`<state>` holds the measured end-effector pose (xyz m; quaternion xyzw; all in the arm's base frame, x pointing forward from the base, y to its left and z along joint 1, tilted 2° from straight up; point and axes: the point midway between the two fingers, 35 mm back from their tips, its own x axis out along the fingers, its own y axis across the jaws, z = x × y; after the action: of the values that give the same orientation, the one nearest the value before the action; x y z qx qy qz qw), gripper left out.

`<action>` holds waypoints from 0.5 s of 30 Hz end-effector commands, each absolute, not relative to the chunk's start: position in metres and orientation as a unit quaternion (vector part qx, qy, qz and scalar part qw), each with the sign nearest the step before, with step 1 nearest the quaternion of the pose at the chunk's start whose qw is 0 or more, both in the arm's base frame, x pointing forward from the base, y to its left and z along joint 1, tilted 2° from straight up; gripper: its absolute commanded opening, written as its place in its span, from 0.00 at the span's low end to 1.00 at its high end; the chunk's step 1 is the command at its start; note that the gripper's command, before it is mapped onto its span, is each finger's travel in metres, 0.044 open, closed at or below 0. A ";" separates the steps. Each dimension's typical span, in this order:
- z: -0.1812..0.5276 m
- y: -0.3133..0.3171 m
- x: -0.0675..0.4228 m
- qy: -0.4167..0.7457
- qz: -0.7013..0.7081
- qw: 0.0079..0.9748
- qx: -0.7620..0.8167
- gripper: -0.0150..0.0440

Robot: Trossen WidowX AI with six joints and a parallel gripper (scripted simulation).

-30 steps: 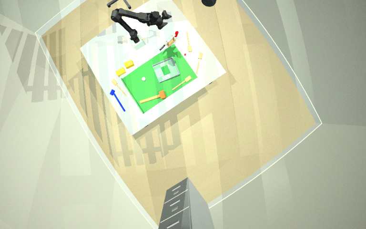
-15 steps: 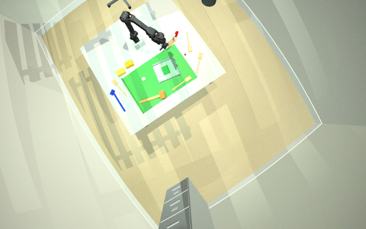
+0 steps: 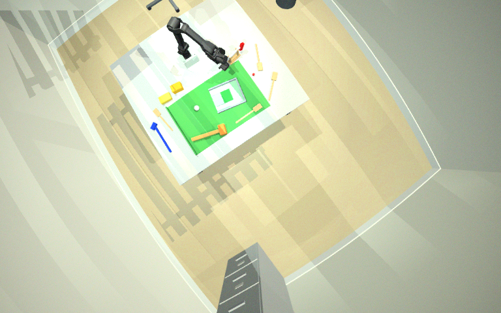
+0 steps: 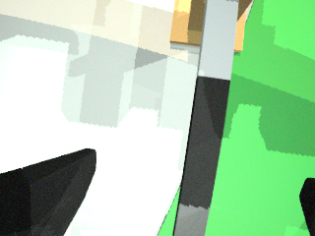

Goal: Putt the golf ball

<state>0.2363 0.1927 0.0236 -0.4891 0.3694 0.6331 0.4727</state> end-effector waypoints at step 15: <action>-0.010 0.192 0.236 0.372 0.632 0.473 -0.489 1.00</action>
<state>0.2376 0.1933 -0.0034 -0.4900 0.3670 0.6321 0.4750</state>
